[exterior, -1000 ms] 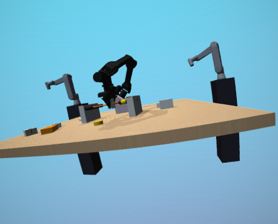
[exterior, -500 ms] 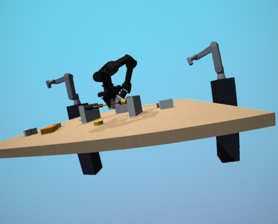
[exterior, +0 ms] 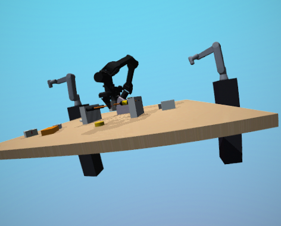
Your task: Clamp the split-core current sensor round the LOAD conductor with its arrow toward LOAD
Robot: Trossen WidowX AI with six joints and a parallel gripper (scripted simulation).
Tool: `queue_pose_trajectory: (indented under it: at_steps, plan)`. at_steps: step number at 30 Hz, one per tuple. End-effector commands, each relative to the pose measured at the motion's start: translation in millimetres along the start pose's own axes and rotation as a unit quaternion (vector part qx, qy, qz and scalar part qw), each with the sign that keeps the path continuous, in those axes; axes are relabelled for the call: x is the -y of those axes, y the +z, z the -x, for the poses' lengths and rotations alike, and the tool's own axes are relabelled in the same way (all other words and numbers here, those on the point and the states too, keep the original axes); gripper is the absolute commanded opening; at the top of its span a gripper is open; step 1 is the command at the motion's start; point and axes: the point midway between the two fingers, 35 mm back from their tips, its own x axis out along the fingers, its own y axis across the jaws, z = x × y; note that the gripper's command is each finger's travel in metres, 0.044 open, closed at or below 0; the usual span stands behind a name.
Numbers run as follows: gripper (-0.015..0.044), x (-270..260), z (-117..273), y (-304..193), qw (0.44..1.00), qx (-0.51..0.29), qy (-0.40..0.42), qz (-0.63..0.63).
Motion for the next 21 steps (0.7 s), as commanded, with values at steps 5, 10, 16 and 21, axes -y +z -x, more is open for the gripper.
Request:
queue_pose_trajectory:
  at_steps: [5,10,16,21]
  plan:
    - [0.0282,-0.1,-0.4,0.0,1.0,0.0,0.0,0.0]
    - [0.0151,-0.1,-0.4,0.0,1.0,0.0,0.0,0.0]
    - [0.0076,-0.1,-0.4,0.0,1.0,0.0,0.0,0.0]
    - [0.0043,-0.1,-0.4,0.0,1.0,0.0,0.0,0.0]
